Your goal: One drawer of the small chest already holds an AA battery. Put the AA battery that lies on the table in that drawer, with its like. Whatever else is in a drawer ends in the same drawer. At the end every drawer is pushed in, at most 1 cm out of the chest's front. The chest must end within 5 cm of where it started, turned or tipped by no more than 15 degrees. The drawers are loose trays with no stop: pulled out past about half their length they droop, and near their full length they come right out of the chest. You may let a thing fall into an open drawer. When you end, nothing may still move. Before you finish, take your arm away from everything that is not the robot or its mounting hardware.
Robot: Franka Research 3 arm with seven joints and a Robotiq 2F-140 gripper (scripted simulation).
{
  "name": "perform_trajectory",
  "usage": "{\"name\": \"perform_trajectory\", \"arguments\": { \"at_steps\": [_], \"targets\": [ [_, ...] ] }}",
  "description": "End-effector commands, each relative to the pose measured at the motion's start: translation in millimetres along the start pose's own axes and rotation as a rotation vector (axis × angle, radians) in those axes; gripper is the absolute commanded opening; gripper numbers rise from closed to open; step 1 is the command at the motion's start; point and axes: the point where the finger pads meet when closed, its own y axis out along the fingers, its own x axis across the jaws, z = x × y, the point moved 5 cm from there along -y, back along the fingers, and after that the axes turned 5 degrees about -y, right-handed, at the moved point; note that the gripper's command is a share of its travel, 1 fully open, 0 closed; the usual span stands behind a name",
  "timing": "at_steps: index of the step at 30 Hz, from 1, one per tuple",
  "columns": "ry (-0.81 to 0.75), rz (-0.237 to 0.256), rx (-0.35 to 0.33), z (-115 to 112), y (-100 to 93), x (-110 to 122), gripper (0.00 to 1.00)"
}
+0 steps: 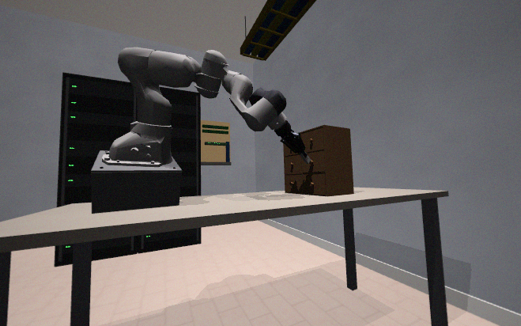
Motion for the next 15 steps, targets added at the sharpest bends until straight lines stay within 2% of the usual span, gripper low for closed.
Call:
{"name": "perform_trajectory", "arguments": {
  "at_steps": [1,6,15],
  "targets": [
    [0.004,-0.002,-0.005,-1.5,1.2,0.6,0.0],
    [0.004,-0.002,-0.005,-6.1,-3.5,0.2,0.0],
    [0.004,-0.002,-0.005,-33.8,-31.6,-2.4,0.0]
  ]
}}
